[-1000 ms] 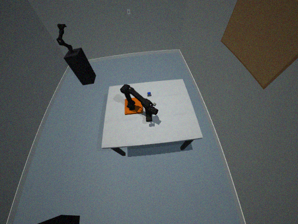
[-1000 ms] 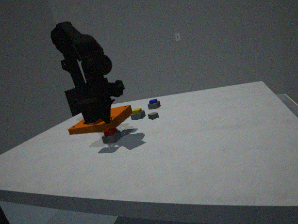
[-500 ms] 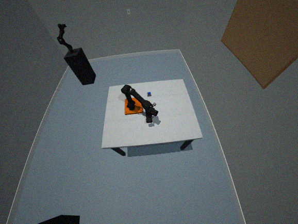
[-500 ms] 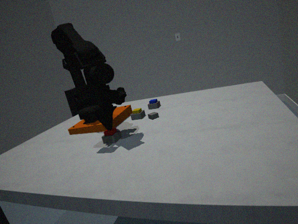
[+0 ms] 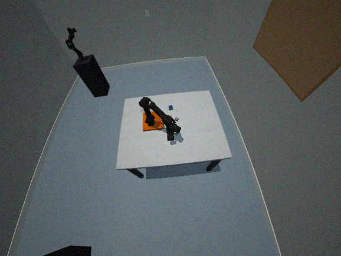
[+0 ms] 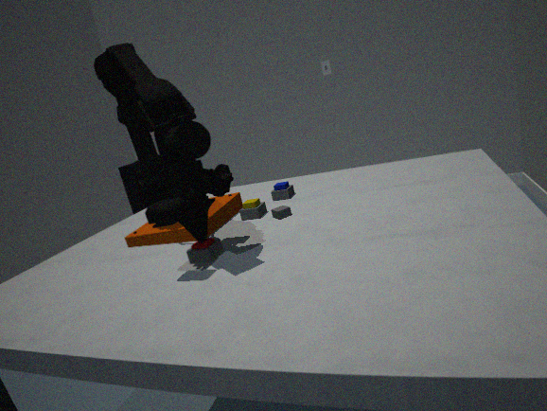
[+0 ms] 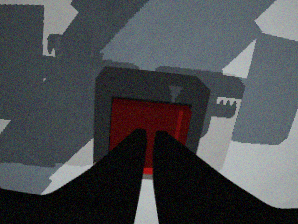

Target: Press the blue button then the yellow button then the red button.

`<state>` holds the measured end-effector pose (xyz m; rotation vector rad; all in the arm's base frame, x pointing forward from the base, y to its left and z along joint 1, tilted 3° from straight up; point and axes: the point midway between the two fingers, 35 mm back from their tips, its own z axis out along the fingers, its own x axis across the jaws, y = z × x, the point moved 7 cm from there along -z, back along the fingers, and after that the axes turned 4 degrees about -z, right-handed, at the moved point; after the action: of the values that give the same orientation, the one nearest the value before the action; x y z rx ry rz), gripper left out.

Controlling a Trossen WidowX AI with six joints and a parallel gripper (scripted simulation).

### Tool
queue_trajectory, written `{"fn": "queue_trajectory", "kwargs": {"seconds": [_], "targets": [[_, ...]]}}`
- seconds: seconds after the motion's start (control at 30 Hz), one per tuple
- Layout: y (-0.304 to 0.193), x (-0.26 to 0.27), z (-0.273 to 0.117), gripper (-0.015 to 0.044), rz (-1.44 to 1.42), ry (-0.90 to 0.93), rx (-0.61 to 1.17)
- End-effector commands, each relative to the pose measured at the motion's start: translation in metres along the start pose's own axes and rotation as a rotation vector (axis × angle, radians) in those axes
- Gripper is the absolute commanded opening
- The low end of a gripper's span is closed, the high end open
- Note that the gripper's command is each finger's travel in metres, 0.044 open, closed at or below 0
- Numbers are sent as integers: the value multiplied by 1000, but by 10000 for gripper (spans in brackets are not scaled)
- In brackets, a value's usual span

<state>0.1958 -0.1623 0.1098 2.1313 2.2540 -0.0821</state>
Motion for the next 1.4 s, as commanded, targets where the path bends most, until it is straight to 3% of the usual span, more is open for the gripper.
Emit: {"fn": "queue_trajectory", "kwargs": {"seconds": [0.0, 0.23, 0.37, 0.53, 1.0, 1.37], "targets": [[-1, 0, 2, 20, -4, 3, 10], [-1, 0, 2, 20, -4, 3, 10], [0, 0, -30, 20, -3, 2, 9], [0, 0, -32, 20, -4, 3, 10], [83, 98, -57, 387, -41, 15, -24], [110, 212, -78, 400, -25, 34, -17]]}}
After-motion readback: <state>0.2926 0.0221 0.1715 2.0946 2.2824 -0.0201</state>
